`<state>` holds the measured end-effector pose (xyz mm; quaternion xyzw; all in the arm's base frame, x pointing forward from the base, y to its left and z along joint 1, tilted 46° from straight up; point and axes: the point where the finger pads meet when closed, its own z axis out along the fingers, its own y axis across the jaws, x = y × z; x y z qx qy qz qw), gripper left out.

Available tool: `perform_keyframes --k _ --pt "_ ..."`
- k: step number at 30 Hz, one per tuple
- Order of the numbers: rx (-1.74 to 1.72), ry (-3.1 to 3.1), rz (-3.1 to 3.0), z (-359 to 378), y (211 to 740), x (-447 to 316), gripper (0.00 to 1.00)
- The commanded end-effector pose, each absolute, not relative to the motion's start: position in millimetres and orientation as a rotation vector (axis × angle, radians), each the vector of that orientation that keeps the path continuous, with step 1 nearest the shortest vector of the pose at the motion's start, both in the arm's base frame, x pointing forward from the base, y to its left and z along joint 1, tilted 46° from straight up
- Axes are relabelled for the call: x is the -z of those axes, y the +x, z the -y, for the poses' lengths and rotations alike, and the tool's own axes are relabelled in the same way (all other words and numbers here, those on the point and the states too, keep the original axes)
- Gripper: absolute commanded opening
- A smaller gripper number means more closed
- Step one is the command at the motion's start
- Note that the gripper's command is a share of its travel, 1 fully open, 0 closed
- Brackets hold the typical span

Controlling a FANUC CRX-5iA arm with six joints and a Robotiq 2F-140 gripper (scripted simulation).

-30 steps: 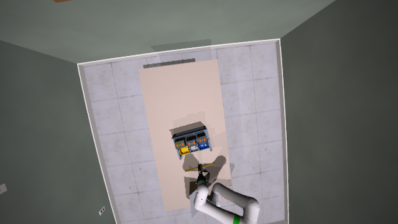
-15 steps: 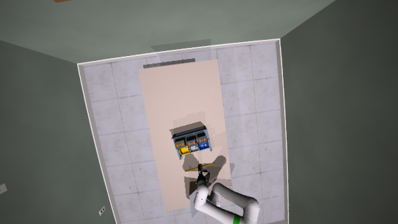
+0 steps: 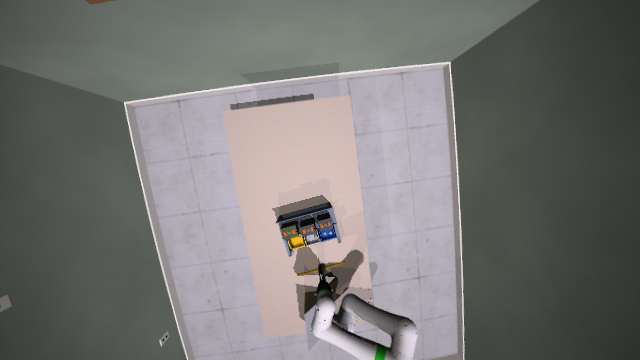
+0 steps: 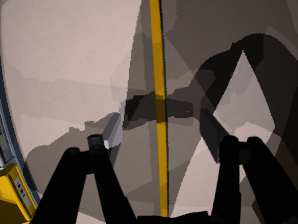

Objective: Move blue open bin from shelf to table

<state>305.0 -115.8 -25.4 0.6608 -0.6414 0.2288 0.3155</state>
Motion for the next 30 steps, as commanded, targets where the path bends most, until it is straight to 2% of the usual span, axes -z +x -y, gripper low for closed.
perform_keyframes --k 1,7,19,24,30 --pt "-0.603 1.741 1.690 116 305 25 0.57" --pt "-0.603 1.741 1.690 80 310 -9 0.57" --pt "-0.603 1.741 1.690 80 310 -9 0.57" --pt "-0.603 1.741 1.690 41 316 -48 0.57" --pt "-0.603 1.741 1.690 41 316 -48 0.57"
